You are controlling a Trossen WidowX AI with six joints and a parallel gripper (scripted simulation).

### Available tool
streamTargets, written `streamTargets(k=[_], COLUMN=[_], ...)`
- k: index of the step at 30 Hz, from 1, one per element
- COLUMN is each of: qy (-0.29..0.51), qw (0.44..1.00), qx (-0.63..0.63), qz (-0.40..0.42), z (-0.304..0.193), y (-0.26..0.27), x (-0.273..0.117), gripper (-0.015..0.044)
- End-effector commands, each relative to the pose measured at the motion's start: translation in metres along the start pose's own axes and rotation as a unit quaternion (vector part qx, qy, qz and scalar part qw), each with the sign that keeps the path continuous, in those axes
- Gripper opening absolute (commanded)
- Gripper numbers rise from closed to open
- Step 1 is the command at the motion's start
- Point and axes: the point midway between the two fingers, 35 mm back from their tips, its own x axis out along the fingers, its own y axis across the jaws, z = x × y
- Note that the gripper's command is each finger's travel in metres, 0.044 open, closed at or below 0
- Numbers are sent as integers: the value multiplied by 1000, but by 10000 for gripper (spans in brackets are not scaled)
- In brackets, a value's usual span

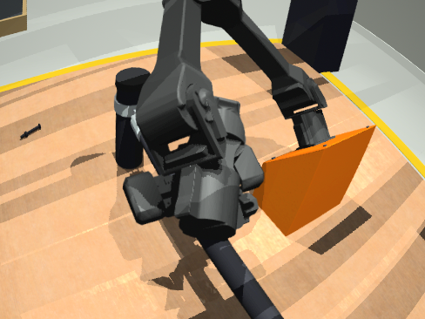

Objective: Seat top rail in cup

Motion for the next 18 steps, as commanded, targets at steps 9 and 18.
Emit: streamTargets(k=[9,18], qy=[4,5], qw=[1000,1000], qx=[0,0], qz=[-1,-1], z=[-2,-3], y=[0,0], x=[-1,-1], gripper=[0,0])
